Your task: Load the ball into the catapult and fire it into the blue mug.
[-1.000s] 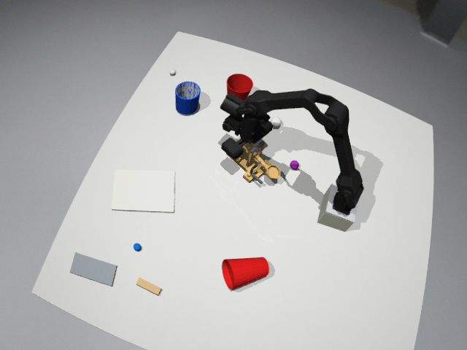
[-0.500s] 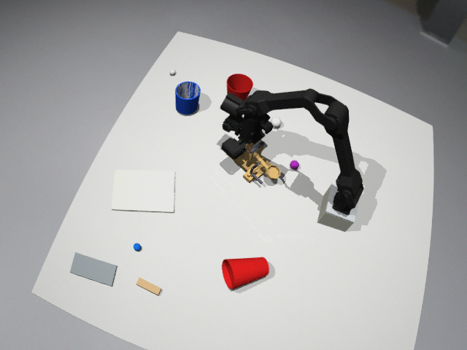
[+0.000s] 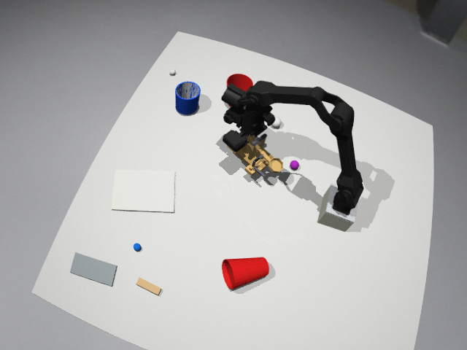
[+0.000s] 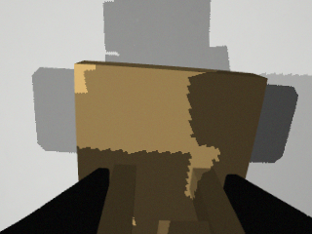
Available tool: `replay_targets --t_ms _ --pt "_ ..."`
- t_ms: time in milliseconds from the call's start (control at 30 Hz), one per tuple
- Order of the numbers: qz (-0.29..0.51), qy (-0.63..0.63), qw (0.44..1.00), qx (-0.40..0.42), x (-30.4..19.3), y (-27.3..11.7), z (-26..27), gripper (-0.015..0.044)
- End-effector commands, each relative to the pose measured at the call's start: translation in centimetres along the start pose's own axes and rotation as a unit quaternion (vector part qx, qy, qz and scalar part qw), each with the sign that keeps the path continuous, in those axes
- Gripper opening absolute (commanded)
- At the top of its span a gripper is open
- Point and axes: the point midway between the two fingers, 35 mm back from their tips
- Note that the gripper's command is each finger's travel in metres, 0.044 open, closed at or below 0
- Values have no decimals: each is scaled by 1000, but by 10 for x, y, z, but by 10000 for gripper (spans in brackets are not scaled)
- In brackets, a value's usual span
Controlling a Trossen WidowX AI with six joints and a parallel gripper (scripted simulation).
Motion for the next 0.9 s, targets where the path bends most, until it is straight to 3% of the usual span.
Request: replay_targets --t_ms 0,867 --pt "-2 2 1000 1 1 -2 1 0" --pt "-3 2 1000 2 2 40 1 0"
Point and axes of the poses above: the point midway between the two fingers, 35 mm back from their tips, its own y axis out along the fingers, its own z axis across the jaws, x = y × z, and after that the axes turned 14 degrees about y, right-handed
